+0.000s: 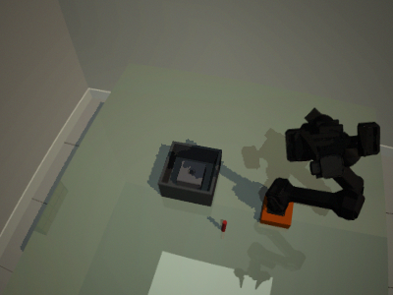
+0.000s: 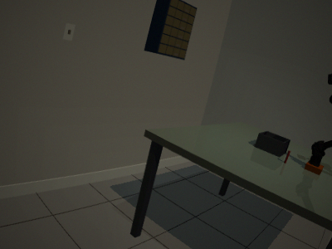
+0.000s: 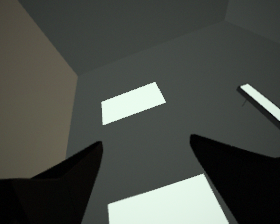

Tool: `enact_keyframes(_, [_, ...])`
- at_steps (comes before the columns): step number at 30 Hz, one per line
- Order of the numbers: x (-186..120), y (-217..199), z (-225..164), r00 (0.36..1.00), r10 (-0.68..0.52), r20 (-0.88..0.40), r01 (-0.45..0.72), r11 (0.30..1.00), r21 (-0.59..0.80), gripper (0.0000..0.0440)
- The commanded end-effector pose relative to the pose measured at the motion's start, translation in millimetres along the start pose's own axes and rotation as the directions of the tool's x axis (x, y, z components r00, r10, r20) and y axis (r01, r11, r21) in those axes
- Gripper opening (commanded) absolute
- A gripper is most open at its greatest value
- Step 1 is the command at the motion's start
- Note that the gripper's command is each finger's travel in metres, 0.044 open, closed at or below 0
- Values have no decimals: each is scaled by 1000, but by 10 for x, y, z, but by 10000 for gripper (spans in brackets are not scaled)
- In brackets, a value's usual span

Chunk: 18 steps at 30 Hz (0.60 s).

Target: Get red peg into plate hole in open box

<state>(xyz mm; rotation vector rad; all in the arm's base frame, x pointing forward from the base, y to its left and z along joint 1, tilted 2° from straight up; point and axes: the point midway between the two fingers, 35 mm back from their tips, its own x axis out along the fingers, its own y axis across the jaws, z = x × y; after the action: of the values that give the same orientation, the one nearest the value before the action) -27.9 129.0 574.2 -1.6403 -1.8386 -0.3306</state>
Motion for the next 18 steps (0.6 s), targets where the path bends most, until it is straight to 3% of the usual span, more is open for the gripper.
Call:
enact_keyframes(1, [-14,22,-52,1000,-6,-24,6,1000,24,418])
enact_keyframes(4, [-53,109,-194,996,-6,-87,16,994,107,440])
enact_keyframes(18, [-310,675,-751,934,83,-347,97,877,470,440])
